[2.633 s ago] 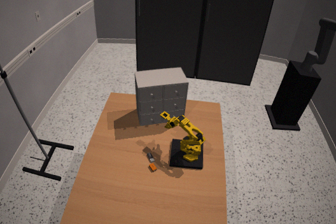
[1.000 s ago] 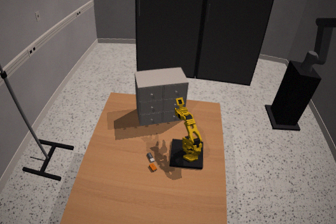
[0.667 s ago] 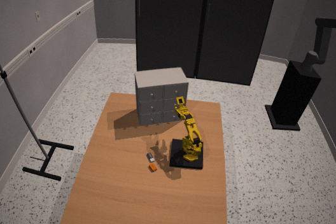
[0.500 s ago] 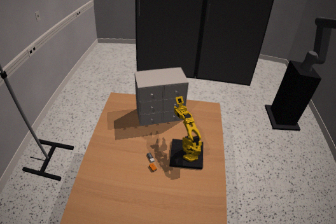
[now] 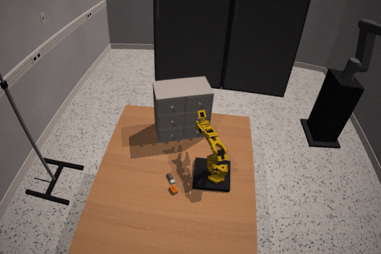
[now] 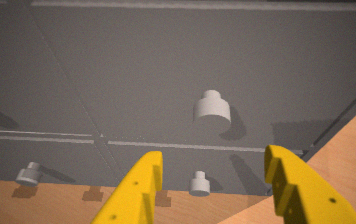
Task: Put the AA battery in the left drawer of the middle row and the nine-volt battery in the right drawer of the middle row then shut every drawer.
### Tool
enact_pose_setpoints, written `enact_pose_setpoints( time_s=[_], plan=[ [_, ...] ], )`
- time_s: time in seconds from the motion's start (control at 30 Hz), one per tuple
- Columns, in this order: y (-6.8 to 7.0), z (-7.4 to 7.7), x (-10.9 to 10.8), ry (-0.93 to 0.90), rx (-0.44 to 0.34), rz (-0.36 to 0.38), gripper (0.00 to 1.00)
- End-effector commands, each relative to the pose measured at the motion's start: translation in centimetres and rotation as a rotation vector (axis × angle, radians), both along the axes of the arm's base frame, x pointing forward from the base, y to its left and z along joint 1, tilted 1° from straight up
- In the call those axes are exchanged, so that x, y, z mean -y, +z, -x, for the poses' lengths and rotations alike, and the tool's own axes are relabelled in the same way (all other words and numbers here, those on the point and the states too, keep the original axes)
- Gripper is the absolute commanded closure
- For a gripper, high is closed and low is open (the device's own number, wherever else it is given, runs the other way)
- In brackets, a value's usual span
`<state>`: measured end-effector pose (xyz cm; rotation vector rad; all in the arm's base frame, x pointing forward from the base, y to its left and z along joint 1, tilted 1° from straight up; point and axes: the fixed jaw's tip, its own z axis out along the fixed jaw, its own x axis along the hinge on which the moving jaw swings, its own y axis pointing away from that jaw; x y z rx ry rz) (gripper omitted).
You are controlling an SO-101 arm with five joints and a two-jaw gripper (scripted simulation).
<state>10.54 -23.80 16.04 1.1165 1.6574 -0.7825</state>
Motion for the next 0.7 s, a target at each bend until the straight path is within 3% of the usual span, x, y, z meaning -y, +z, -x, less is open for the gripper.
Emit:
enact_pose_setpoints(
  time_s=[0.0, 0.67],
  plan=[
    [-0.47, 0.15, 0.1, -0.009, 0.001, -0.015, 0.79],
    [-0.76, 0.21, 0.15, -0.012, 0.001, -0.015, 0.79]
  ],
)
